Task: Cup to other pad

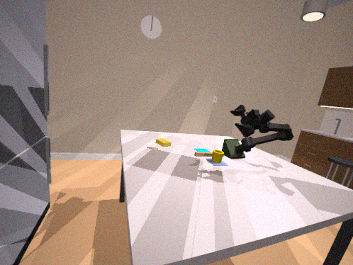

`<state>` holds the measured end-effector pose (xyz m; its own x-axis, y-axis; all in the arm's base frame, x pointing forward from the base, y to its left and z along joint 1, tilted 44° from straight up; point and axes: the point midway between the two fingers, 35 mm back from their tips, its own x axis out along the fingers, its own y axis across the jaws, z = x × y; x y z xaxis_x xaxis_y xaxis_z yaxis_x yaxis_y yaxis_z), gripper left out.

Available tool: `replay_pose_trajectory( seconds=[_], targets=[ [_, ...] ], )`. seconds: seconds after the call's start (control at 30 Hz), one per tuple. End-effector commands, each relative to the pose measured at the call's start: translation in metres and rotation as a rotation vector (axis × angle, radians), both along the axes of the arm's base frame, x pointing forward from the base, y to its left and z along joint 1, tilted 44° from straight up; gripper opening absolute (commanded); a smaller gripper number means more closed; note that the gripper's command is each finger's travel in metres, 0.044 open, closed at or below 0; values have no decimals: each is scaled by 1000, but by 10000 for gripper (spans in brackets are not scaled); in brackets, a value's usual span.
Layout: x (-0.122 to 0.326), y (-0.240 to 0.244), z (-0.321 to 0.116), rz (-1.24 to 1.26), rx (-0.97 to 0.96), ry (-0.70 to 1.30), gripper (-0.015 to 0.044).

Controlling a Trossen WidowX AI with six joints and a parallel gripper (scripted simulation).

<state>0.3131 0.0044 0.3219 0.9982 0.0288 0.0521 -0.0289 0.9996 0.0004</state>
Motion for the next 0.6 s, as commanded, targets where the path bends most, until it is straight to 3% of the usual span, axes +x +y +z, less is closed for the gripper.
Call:
replay_pose_trajectory(
  seconds=[0.0, 0.27, 0.43, 0.57],
  targets=[
    [2, 0, -3, 3, 4, 18, 374],
    [21, -3, -150, 55, 342, 805, 167],
    [-16, 1, -215, -13, 708, 1317, 167],
    [-51, 9, -234, -134, 1064, 1696, 167]
  ],
)
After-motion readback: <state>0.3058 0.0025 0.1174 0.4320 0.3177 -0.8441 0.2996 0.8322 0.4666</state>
